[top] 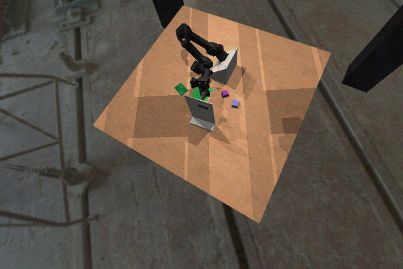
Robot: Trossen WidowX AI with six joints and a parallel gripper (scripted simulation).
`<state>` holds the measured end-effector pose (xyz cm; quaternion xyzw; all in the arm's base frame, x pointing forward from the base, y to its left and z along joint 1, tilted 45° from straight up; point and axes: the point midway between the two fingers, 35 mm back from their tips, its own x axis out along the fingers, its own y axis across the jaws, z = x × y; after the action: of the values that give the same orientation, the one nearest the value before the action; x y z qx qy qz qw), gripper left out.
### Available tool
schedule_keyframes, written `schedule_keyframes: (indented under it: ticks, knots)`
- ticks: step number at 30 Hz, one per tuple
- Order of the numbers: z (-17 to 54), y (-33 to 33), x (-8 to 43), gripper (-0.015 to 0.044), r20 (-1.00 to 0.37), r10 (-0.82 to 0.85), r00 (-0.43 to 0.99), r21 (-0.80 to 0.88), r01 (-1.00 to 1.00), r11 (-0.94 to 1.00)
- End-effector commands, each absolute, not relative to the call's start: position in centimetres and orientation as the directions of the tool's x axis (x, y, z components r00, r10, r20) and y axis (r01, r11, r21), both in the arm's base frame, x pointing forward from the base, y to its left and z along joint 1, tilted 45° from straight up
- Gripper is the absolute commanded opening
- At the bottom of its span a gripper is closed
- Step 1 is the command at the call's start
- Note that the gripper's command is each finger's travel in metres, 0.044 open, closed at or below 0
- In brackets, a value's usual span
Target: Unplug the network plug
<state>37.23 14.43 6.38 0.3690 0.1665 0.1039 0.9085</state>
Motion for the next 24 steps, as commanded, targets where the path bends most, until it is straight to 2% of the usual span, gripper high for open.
schedule_keyframes:
  ticks: [1,24]
  knots:
    - [6.4,14.4,36.9,0.0,-0.225,0.308,0.924,0.706,-0.064,0.706]
    - [6.3,14.3,35.5,0.0,-0.226,0.308,0.924,0.706,-0.063,0.706]
